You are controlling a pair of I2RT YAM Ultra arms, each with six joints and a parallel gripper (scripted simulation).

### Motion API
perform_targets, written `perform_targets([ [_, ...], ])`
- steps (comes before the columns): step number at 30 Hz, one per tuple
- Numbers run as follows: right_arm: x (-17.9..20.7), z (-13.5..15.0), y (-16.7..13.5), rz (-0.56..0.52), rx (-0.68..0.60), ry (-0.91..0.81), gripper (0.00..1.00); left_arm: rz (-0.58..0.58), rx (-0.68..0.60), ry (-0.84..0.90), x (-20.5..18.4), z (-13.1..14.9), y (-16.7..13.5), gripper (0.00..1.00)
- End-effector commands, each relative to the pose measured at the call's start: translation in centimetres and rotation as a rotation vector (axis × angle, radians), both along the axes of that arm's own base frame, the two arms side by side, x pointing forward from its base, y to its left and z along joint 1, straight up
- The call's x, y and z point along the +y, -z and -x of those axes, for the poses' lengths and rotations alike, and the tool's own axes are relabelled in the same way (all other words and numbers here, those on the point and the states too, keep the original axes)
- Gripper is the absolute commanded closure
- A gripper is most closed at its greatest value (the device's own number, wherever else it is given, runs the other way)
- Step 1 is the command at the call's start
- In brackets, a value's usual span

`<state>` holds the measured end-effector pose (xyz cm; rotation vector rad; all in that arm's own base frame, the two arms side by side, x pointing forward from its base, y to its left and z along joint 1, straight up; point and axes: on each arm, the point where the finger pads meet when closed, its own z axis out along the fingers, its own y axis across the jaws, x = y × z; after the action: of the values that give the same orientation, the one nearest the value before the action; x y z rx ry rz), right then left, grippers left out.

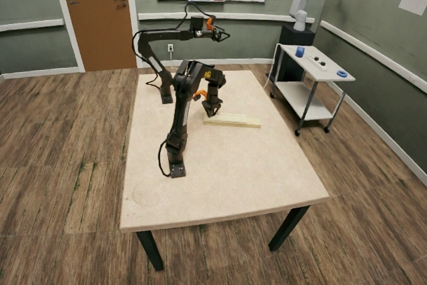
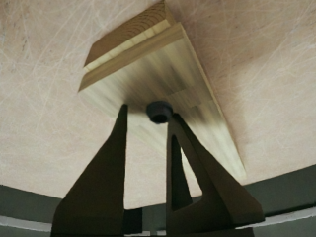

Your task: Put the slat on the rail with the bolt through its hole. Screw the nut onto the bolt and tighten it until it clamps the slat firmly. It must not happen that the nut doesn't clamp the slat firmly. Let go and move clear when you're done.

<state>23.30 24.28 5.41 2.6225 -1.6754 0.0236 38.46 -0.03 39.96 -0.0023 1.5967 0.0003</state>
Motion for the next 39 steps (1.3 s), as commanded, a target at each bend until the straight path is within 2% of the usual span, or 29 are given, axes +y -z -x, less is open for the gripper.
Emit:
perform_targets([
  [1,1.0,-0.6,-1.6,-0.051,-0.020,-0.078,0.66,0.000,-0.014,0.000,0.0,0.1,-0.5,0.00],
  [26,0.8,-0.5,-1.0,-0.041,-0.010,-0.071,0.66,0.000,-0.014,0.000,0.0,0.1,-0.5,0.00],
  [39,0.2,0.0,-0.3,-0.014,0.000,-0.071,0.85,0.000,-0.014,0.000,0.0,0.1,-0.5,0.00],
])
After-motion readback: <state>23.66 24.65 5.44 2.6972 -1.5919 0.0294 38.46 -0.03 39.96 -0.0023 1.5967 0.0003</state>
